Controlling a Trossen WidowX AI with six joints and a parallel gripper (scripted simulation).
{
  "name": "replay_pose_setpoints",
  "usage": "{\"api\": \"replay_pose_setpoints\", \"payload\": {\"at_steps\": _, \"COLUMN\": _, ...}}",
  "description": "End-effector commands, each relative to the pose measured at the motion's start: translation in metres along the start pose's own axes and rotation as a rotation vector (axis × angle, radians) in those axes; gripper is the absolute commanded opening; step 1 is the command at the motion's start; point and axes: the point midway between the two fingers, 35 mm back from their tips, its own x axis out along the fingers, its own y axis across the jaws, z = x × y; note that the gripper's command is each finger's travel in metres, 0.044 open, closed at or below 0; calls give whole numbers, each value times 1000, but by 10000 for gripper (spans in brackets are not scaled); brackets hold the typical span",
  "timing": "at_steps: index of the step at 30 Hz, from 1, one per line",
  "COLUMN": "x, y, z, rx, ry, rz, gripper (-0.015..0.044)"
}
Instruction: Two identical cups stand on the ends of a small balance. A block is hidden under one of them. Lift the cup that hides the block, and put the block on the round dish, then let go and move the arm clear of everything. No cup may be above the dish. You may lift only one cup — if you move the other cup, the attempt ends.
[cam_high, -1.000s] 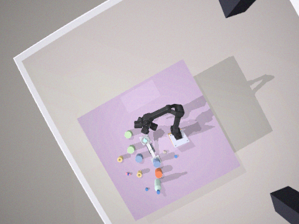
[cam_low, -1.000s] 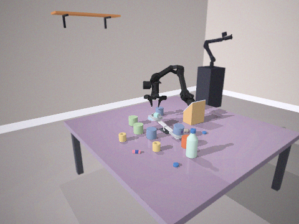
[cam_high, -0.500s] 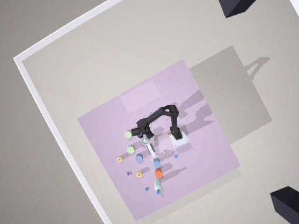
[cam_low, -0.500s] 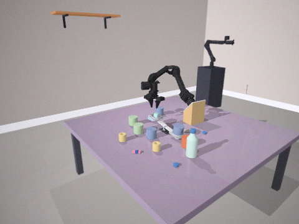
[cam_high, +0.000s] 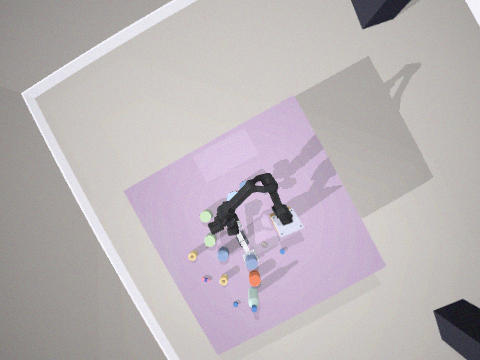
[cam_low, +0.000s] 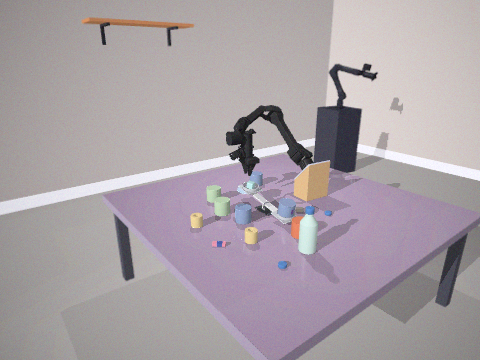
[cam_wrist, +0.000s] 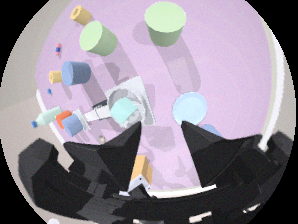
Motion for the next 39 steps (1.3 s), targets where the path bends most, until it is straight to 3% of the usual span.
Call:
{"api": "replay_pose_setpoints", "payload": {"at_steps": 1, "x": -4, "y": 16, "z": 5, "rx": 126, "ry": -1, "rz": 0, "gripper": 260}}
{"api": "replay_pose_setpoints", "payload": {"at_steps": 21, "x": -9, "y": 69, "z": 6, "rx": 779, "ry": -32, "rz": -88, "gripper": 260}}
{"api": "replay_pose_setpoints", "payload": {"at_steps": 39, "x": 10, "y": 69, "z": 6, "rx": 799, "ry": -35, "rz": -91, "gripper": 260}}
